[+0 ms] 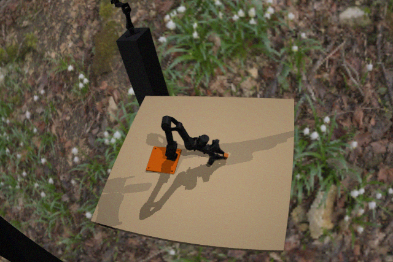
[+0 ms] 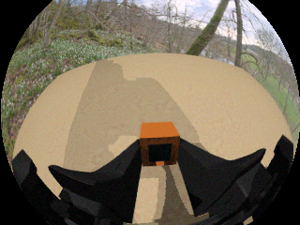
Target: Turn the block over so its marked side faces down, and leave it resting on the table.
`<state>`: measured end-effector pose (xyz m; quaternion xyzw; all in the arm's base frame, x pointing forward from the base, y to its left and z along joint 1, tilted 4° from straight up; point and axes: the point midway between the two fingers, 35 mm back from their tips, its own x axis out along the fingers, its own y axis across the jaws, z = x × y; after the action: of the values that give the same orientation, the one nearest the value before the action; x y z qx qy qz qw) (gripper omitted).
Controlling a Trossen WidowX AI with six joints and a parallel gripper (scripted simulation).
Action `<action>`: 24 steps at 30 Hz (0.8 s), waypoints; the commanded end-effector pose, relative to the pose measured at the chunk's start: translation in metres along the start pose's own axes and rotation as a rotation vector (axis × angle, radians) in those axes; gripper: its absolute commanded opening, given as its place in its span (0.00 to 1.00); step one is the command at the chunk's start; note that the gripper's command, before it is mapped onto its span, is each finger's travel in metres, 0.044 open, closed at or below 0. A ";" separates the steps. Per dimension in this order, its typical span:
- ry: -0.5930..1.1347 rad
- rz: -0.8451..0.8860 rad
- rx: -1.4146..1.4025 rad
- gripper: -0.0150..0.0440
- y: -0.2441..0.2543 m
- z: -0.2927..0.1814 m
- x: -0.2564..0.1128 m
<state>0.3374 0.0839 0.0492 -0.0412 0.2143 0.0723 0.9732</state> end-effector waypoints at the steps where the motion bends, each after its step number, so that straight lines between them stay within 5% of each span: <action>1: -0.002 -0.005 -0.005 0.30 -0.001 0.000 0.000; 17: -0.002 -0.005 -0.005 1.00 -0.001 0.000 0.000; 24: -0.002 -0.005 -0.005 1.00 -0.001 0.000 0.000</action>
<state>0.3375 0.0839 0.0495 -0.0412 0.2135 0.0721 0.9734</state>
